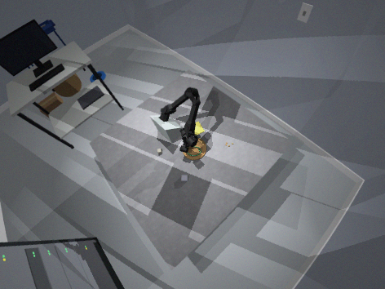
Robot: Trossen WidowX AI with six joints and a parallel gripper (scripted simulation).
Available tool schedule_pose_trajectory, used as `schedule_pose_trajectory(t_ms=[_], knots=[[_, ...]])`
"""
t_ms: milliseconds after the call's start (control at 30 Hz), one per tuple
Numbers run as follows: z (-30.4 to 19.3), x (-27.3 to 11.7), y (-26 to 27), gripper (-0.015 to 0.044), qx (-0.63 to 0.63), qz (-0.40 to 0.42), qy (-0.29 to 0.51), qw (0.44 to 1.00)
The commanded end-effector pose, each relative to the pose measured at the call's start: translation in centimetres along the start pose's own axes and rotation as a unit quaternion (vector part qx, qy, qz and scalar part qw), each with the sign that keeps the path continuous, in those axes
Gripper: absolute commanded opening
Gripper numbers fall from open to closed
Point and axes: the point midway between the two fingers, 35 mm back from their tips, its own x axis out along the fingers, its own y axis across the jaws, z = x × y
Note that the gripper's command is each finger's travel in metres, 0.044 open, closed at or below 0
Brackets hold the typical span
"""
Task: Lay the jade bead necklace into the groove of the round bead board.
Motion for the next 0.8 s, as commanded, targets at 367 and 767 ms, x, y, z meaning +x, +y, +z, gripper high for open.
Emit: schedule_pose_trajectory(t_ms=[367, 767], knots=[[-1.0, -0.6, 1.0, 0.0, 0.005, 0.004, 0.0, 1.0], [-1.1, -0.5, 1.1, 0.0, 0.005, 0.004, 0.0, 1.0]])
